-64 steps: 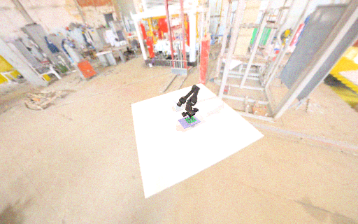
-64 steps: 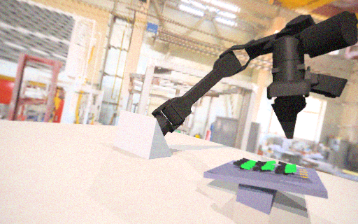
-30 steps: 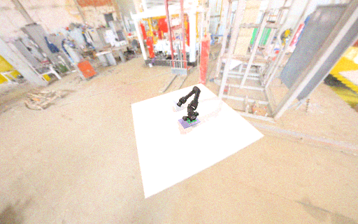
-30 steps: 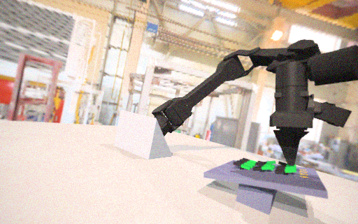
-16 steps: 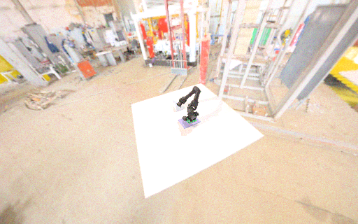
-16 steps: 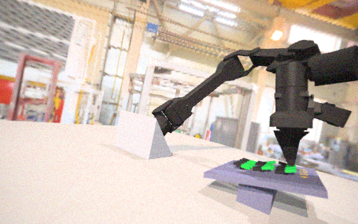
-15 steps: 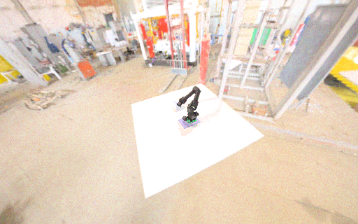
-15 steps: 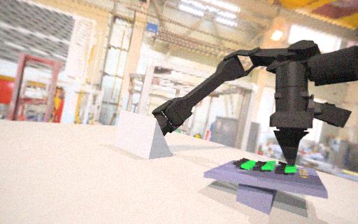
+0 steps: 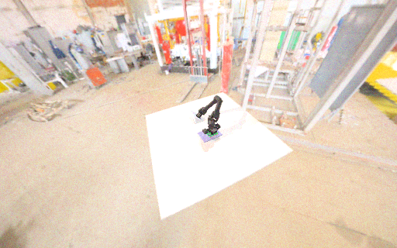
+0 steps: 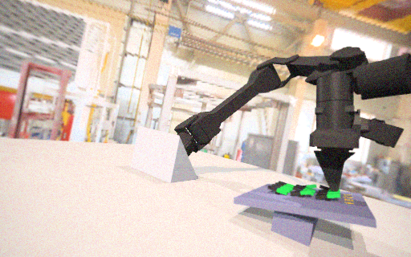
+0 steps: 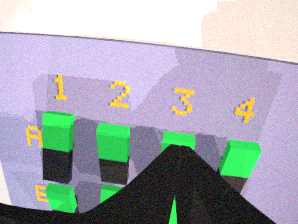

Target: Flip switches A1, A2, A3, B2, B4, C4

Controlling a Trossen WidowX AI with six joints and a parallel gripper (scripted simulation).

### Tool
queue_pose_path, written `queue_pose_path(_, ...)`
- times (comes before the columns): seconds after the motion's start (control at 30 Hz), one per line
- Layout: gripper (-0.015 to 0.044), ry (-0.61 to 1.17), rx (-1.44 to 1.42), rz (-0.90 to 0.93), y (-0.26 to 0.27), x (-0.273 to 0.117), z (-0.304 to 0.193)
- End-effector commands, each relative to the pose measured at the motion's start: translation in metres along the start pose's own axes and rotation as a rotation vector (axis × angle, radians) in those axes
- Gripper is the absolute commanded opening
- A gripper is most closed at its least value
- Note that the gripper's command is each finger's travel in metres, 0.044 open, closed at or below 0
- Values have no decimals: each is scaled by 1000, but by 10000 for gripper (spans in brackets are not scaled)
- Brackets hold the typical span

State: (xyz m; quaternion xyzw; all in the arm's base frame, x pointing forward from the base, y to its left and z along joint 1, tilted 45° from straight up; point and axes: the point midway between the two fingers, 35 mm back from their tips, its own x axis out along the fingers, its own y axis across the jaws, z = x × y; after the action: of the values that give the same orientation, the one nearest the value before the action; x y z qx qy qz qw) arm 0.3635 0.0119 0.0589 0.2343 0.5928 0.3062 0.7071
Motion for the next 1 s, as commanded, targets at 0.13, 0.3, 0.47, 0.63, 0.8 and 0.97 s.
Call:
queue_pose_path(0.13,0,-1,4,3,1,2,0)
queue_pose_path(0.3,0,-1,4,3,1,2,0)
queue_pose_path(0.47,0,-1,4,3,1,3,0)
queue_pose_path(0.63,0,-1,4,3,1,4,0)
queue_pose_path(0.8,0,-2,0,1,0,0,0)
queue_pose_path(0.97,0,-25,5,1,0,-61,-2)
